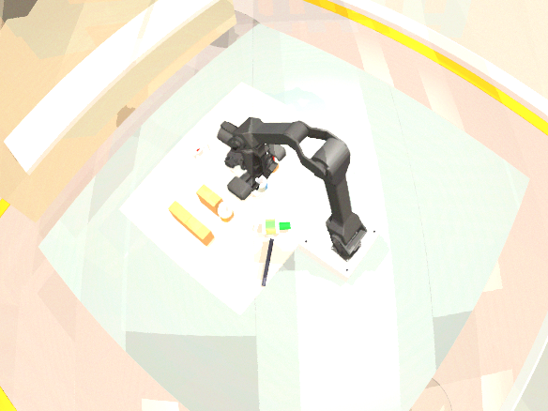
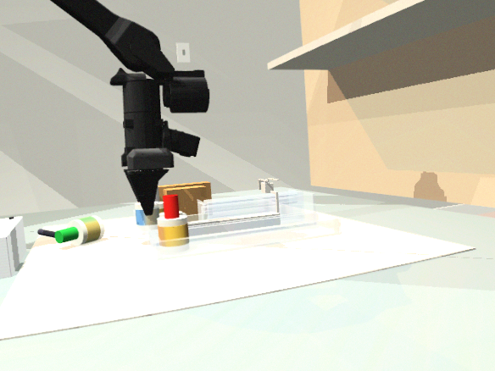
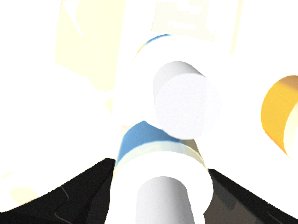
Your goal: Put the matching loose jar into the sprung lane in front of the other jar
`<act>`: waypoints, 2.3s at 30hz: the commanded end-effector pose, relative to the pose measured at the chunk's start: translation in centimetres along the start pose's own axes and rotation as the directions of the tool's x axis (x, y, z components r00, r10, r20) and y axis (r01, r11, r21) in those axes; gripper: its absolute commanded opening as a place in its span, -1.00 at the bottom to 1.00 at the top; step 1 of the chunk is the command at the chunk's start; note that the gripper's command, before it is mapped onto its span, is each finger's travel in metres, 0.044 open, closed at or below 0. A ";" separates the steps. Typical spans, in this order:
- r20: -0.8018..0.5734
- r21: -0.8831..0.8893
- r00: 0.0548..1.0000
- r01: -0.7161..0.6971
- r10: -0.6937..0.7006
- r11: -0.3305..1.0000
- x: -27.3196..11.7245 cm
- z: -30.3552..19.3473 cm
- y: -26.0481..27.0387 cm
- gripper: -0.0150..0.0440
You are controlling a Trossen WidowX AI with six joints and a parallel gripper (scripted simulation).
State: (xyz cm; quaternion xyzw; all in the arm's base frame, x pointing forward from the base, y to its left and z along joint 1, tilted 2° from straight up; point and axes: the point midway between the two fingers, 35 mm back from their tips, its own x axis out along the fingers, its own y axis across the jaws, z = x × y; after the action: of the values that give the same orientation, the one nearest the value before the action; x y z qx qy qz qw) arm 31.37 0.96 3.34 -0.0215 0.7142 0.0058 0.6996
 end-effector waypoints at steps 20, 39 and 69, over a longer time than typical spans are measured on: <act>0.029 0.003 1.000 0.005 -0.005 1.000 -0.5 1.9 -0.1 -0.49; 0.030 0.003 1.000 0.005 -0.005 1.000 -0.9 2.7 -0.2 -0.49; 0.030 0.003 1.000 0.005 -0.005 1.000 -0.7 2.8 -0.2 -0.49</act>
State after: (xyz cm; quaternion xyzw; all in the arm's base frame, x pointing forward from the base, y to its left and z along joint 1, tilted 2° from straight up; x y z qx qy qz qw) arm 33.51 0.97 3.83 -0.0208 0.7133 0.0050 0.7005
